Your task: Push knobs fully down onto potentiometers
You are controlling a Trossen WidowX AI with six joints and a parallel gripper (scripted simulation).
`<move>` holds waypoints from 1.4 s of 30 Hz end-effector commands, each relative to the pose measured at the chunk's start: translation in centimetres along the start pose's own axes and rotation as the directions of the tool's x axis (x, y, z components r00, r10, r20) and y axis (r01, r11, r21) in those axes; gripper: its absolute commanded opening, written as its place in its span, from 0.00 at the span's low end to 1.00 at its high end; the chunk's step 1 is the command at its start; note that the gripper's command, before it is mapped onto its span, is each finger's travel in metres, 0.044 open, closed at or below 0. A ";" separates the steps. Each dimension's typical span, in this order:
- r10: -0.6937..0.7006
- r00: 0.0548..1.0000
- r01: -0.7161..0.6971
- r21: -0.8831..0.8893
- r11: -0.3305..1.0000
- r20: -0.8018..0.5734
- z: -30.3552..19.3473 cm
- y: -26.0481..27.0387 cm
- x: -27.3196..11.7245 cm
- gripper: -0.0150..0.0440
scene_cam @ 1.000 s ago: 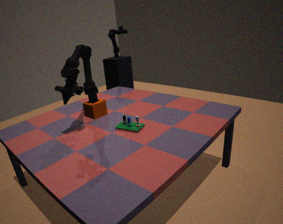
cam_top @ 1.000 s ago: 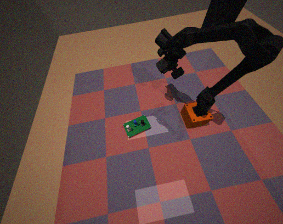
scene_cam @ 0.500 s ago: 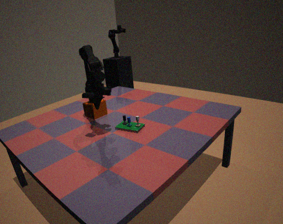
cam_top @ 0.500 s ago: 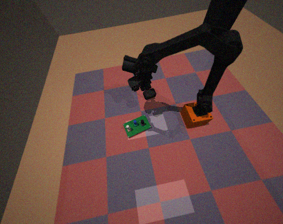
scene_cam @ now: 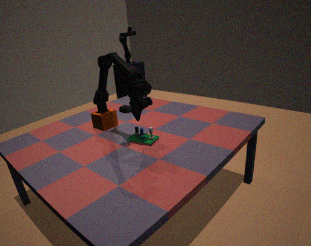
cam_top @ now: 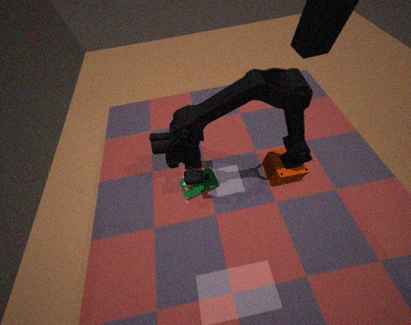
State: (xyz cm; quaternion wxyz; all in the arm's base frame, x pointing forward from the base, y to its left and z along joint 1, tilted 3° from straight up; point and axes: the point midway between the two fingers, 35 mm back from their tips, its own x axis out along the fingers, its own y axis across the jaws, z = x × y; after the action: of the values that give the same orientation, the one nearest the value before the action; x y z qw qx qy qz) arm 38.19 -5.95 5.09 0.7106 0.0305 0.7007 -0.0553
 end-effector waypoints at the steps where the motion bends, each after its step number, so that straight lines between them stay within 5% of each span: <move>1: 0.017 1.000 -0.016 0.055 0.998 -0.023 0.3 1.3 0.6 0.25; 42: 0.017 1.000 -0.016 0.055 0.998 -0.023 0.2 1.4 4.7 0.25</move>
State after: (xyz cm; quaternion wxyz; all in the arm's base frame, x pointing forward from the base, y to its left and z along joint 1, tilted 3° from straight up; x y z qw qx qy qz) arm 38.79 -4.81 0.70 0.7048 0.0527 0.7042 -0.0679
